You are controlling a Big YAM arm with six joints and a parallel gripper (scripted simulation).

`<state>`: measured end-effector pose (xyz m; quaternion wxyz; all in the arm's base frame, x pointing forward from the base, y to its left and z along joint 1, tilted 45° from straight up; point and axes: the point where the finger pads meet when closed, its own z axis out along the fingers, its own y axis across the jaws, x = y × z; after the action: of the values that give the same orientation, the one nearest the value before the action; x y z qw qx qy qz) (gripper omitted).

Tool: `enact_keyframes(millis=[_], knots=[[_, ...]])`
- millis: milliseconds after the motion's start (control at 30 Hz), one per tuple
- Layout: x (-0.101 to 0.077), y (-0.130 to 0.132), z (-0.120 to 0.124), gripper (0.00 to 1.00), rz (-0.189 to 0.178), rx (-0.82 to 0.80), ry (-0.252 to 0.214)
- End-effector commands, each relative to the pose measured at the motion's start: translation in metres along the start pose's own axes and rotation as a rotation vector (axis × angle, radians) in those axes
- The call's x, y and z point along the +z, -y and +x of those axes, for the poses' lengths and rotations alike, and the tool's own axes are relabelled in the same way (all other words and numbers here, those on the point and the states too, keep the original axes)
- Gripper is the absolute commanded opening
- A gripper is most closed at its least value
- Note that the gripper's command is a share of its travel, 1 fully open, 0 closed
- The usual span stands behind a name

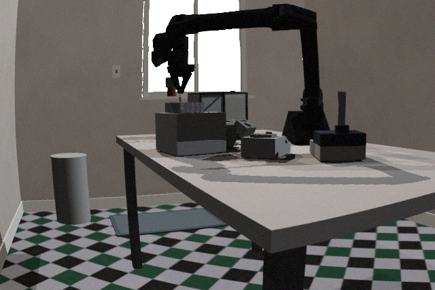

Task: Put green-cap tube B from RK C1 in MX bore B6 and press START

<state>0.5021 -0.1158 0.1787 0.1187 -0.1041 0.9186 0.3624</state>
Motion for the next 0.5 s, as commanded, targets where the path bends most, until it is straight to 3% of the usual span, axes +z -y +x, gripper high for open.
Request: enact_keyframes(millis=[0,467], knots=[[0.0025,-0.0060,-0.0121,0.09,0.005,-0.033,0.004],[0.0055,-0.0069,-0.0063,0.09,0.001,-0.030,-0.001]])
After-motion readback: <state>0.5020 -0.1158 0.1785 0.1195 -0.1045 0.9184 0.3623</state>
